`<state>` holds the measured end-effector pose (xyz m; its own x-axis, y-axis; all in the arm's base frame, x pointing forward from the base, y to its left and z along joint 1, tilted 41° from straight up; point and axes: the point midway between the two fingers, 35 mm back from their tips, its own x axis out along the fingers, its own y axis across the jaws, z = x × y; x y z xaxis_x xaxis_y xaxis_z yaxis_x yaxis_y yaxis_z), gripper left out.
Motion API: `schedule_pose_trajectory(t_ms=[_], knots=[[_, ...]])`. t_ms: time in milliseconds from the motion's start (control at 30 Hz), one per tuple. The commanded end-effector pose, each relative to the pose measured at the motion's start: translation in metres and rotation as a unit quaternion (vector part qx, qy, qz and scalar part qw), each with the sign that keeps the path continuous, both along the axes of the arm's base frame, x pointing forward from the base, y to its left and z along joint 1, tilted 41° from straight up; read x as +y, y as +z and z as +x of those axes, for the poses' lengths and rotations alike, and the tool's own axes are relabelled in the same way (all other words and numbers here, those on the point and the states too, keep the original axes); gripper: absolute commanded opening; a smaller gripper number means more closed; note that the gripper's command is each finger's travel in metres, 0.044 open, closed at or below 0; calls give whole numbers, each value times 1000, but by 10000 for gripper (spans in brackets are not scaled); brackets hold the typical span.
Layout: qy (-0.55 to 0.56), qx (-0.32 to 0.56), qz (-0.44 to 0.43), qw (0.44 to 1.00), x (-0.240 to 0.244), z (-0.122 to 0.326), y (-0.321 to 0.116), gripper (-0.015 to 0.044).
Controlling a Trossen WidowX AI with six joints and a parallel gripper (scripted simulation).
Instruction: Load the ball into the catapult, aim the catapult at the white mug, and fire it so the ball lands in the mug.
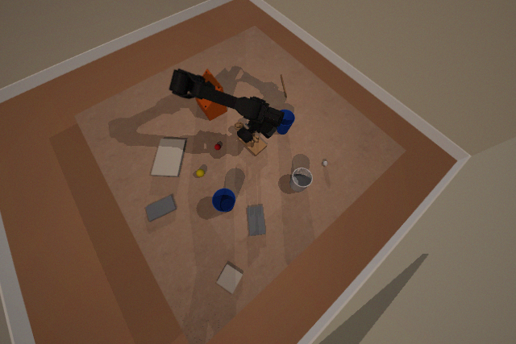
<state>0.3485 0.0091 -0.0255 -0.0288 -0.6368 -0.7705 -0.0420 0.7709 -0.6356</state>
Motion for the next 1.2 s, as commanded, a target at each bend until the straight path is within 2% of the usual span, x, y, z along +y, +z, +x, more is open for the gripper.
schedule_pose_trajectory(t_ms=[0, 100, 233, 300, 333, 467, 500, 733, 900, 1167], knots=[[-4, 7, -2, 1000, -5, -2, -5, 440], [-4, 7, -2, 1000, -3, -2, -2, 440], [-1, -3, 1, 1000, 28, 0, 35, 440], [-1, -3, 2, 1000, 30, -1, 38, 440], [-1, 5, -3, 1000, 18, -2, 26, 414], [-9, 1, 5, 1000, -29, -17, 37, 309], [-11, 0, 7, 1000, -43, -23, 41, 300], [-30, -11, 3, 999, -124, -85, 55, 300], [-44, -13, -11, 999, -159, -136, 56, 300], [-45, -13, -12, 999, -165, -132, 53, 300]])
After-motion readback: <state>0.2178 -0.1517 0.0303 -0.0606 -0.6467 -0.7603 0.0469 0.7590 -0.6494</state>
